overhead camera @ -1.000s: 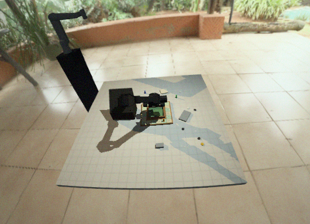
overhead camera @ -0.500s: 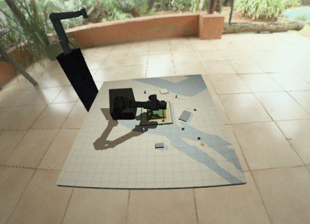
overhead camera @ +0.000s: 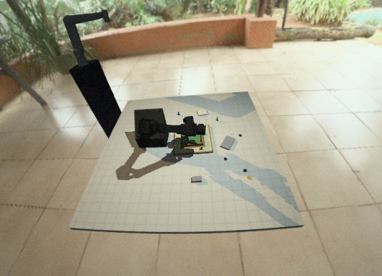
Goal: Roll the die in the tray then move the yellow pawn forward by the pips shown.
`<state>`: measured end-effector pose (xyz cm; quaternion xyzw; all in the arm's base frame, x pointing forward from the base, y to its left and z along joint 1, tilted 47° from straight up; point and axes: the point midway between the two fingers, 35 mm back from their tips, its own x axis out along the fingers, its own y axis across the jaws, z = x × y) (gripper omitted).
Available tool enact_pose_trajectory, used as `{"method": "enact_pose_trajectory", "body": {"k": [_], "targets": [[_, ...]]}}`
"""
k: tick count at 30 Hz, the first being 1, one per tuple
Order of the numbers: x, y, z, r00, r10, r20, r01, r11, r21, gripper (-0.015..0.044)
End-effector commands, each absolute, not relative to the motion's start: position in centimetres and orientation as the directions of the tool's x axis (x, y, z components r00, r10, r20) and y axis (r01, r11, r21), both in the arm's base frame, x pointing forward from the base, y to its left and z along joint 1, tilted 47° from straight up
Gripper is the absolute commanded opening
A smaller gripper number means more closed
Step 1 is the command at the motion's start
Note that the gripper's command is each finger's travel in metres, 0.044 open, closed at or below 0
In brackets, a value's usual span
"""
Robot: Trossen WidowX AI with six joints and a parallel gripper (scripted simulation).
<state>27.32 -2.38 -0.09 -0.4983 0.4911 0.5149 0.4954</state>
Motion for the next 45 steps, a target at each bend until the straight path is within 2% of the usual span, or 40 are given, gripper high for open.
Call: {"method": "enact_pose_trajectory", "body": {"k": [1, 5, 13, 17, 22, 24, 27, 29, 31, 35, 37, 39, 45], "targets": [[27.3, -2.4, -0.1, -0.013, 0.021, -1.000, -1.000, -0.027, 0.012, 0.0000], [27.3, -2.4, -0.1, -0.013, 0.021, -1.000, -1.000, -0.027, 0.012, 0.0000], [27.3, -2.4, -0.1, -0.013, 0.021, -1.000, -1.000, -0.027, 0.012, 0.0210], [27.3, 0.4, 2.4, -0.010, 0.028, -1.000, -0.999, -0.032, 0.009, 0.0315], [27.2, 0.6, 2.4, -0.017, 0.012, -1.000, -0.999, -0.029, 0.017, 0.0440], [26.9, 0.2, 1.1, -0.064, -0.122, -0.990, -0.998, -0.007, 0.065, 0.0440], [26.7, -0.4, -0.8, -0.095, -0.432, -0.897, -0.995, 0.024, 0.094, 0.0440], [26.9, -0.6, -1.5, -0.049, -0.617, -0.785, -0.998, 0.008, 0.057, 0.0440], [27.3, -0.5, -1.7, 0.009, -0.719, -0.695, -1.000, -0.026, 0.014, 0.0440], [27.3, -0.4, -1.7, 0.018, -0.731, -0.682, -0.999, -0.032, 0.008, 0.0440], [26.8, -0.4, -2.0, -0.025, -0.679, -0.734, -0.999, -0.018, 0.051, 0.0440], [27.1, -0.2, -2.2, -0.024, -0.681, -0.732, -1.000, 0.022, 0.012, 0.0387], [29.7, 1.8, -4.8, -0.011, -0.696, -0.718, -0.870, 0.361, -0.336, 0.0230]]}}
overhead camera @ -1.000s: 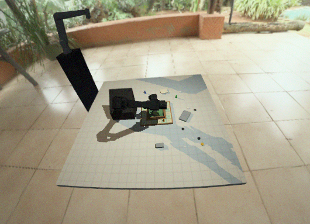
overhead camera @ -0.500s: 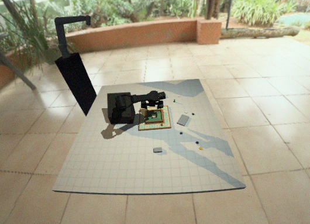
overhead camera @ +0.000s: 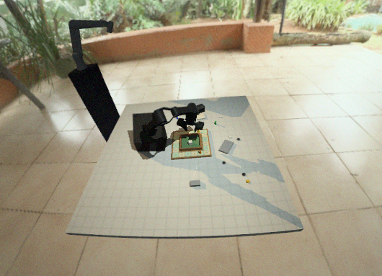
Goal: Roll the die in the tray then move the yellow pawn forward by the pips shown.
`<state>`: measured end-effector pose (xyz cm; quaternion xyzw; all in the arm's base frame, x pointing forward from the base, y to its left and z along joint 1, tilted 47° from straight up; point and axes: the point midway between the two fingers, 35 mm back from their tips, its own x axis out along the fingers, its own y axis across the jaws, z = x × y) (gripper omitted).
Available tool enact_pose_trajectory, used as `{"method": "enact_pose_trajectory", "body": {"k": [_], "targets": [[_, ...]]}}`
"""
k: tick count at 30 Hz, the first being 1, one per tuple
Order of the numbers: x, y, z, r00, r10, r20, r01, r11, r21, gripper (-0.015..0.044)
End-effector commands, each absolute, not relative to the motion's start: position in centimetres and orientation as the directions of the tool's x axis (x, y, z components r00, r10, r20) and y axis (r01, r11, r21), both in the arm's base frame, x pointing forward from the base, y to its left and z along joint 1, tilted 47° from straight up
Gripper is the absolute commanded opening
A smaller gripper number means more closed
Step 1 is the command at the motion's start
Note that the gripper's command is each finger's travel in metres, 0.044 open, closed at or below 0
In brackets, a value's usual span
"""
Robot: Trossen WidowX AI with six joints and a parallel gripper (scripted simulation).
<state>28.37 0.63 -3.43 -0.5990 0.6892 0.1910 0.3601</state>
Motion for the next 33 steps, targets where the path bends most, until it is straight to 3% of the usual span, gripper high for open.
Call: {"method": "enact_pose_trajectory", "body": {"k": [1, 7, 13, 33], "targets": [[30.1, 2.1, -5.3, -0.009, -0.698, -0.716, -0.823, 0.411, -0.391, 0.0204], [32.2, 4.2, -8.7, 0.006, -0.713, -0.701, -0.426, 0.632, -0.647, 0.0200], [33.5, 5.7, -12.0, 0.021, -0.726, -0.687, 0.023, 0.687, -0.726, 0.0200], [33.6, 4.5, -13.0, 0.022, -0.728, -0.686, 0.037, 0.686, -0.727, 0.0200]]}}
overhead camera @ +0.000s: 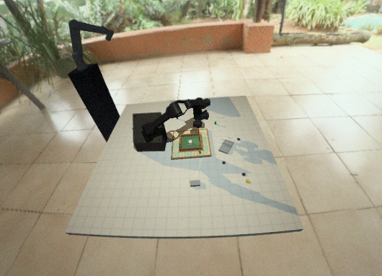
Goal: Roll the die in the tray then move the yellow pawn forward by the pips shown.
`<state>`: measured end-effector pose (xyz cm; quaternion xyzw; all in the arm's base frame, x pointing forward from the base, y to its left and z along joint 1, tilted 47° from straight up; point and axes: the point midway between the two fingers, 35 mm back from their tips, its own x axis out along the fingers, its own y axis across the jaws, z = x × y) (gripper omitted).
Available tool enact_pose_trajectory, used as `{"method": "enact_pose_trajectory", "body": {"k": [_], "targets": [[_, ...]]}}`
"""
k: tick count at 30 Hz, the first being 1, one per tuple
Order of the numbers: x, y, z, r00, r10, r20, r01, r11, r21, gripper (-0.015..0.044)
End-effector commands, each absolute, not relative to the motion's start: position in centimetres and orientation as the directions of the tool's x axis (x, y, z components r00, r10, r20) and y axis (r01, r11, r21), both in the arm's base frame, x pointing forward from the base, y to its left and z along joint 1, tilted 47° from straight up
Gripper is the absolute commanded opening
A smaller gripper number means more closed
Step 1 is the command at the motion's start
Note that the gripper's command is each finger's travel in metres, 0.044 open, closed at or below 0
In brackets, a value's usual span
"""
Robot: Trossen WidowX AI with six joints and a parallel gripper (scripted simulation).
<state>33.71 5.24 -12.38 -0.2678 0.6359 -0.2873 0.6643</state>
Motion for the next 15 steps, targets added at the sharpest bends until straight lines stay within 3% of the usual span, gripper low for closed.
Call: {"method": "enact_pose_trajectory", "body": {"k": [1, 15], "targets": [[33.6, 4.5, -13.0, 0.022, -0.728, -0.686, 0.037, 0.686, -0.727, 0.0200], [33.7, 3.0, -14.4, 0.022, -0.728, -0.685, 0.036, 0.686, -0.727, 0.0200]]}}
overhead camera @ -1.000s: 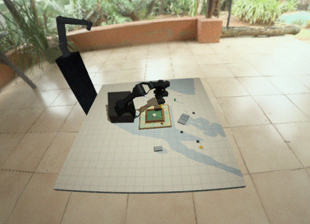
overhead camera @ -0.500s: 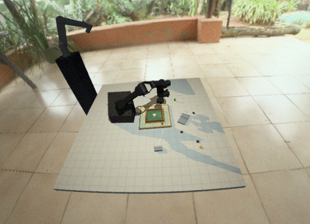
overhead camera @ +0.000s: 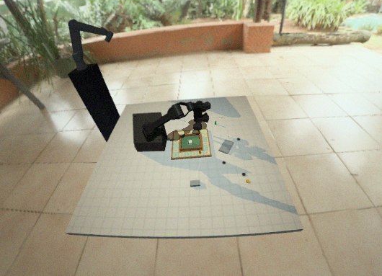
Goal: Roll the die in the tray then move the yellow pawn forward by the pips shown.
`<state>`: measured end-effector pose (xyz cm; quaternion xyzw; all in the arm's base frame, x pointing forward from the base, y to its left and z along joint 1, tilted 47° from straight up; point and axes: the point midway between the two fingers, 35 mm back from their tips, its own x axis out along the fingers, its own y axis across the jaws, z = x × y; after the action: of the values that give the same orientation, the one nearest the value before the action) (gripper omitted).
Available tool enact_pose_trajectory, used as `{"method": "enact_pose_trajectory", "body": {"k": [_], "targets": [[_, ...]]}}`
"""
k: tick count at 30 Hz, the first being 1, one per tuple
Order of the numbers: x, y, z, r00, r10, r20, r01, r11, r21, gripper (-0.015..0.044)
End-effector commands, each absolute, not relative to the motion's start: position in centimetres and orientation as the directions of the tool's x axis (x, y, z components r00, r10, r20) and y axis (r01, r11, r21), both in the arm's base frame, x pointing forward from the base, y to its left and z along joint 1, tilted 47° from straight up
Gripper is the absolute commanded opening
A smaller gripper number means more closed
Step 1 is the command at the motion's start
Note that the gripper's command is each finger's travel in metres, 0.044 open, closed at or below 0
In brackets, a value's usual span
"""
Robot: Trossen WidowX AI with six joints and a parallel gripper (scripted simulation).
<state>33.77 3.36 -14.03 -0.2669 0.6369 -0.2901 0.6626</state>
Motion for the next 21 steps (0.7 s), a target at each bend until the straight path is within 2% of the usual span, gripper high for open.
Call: {"method": "enact_pose_trajectory", "body": {"k": [1, 15, 20, 21], "targets": [[33.7, 2.9, -14.5, 0.022, -0.728, -0.685, 0.036, 0.686, -0.727, 0.0200], [33.7, 1.4, -15.8, 0.022, -0.729, -0.684, 0.037, 0.684, -0.728, 0.0200], [33.7, 1.4, -15.8, 0.022, -0.729, -0.684, 0.037, 0.684, -0.728, 0.0069], [33.7, 1.4, -15.8, 0.022, -0.729, -0.684, 0.037, 0.684, -0.728, 0.0062]]}}
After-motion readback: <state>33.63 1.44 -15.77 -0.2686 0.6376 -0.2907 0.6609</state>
